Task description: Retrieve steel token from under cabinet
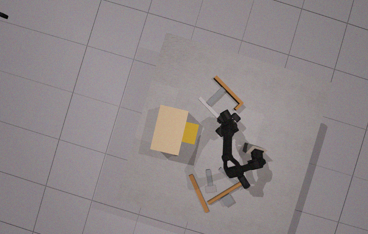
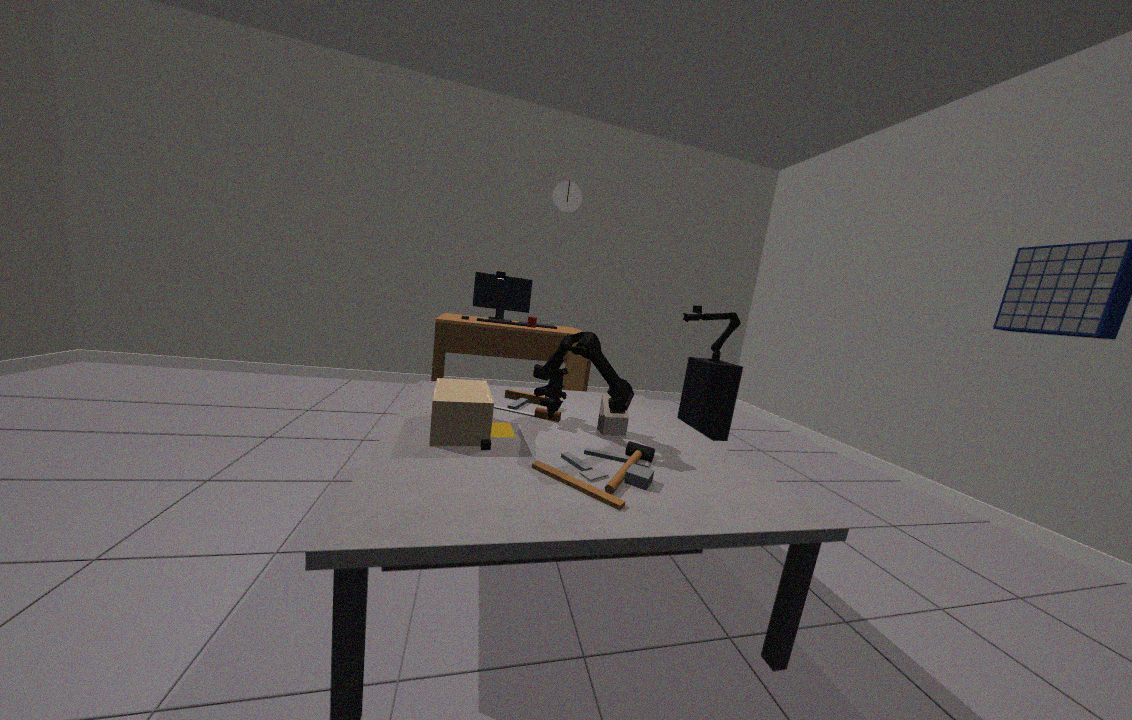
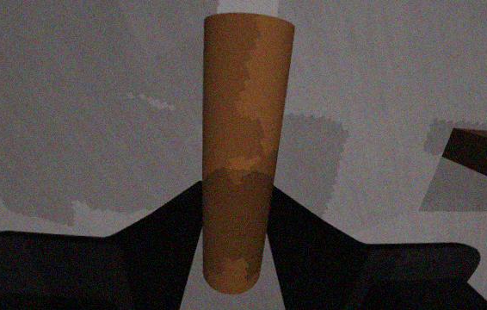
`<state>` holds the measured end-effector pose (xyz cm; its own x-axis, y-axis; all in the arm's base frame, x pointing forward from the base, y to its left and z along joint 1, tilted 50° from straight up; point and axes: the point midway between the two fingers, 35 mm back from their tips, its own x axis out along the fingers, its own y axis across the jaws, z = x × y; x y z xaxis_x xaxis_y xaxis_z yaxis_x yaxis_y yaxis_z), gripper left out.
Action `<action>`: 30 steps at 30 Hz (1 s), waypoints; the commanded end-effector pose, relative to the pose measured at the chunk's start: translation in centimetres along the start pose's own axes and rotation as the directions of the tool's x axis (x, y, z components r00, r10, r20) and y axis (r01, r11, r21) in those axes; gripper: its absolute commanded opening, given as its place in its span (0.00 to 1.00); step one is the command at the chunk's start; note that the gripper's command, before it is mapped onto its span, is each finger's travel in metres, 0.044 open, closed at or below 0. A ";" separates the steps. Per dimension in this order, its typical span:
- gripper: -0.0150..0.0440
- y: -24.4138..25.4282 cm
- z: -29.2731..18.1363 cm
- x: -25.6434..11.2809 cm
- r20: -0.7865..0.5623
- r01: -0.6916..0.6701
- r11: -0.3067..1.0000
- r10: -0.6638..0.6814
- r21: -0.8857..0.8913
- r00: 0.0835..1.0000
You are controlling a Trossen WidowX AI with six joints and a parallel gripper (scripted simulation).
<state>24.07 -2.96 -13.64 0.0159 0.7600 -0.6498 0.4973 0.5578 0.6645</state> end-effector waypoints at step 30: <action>0.25 -1.6 0.9 -0.2 0.007 0.007 1.000 -0.007 0.008 1.000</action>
<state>24.05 -3.72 -14.48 0.0163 0.7600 -0.6497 0.4970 0.5577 0.6648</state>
